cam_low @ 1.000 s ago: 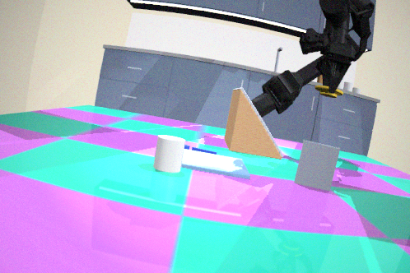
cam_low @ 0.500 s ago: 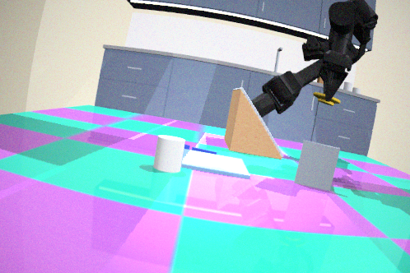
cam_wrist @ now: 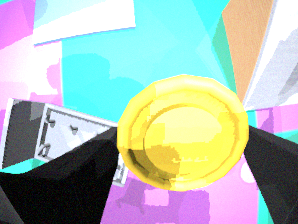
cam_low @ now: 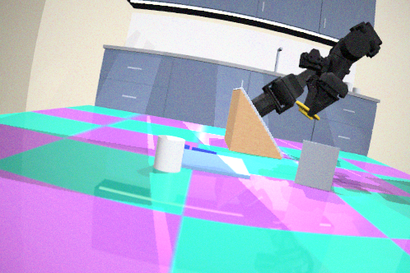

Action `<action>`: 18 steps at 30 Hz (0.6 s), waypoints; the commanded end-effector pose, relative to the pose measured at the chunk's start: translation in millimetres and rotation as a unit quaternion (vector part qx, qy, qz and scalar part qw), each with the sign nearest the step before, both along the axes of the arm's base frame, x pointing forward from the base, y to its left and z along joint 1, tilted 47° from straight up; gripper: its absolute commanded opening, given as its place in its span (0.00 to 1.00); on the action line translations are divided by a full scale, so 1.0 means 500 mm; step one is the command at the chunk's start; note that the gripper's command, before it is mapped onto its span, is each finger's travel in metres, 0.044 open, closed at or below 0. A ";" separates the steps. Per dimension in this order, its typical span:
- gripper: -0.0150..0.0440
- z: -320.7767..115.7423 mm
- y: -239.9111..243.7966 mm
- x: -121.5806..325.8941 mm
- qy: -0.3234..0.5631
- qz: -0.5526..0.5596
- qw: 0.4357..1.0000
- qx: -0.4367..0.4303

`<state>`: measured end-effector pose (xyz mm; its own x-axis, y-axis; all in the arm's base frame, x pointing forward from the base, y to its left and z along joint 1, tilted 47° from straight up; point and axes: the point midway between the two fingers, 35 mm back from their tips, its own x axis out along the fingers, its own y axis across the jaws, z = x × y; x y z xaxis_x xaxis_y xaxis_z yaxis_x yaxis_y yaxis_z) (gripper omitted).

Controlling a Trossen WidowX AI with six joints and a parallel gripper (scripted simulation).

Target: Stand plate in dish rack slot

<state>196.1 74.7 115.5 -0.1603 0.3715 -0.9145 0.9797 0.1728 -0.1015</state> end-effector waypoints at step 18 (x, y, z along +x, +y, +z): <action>0.25 -0.088 0.012 0.010 -0.141 0.129 0.966 -0.177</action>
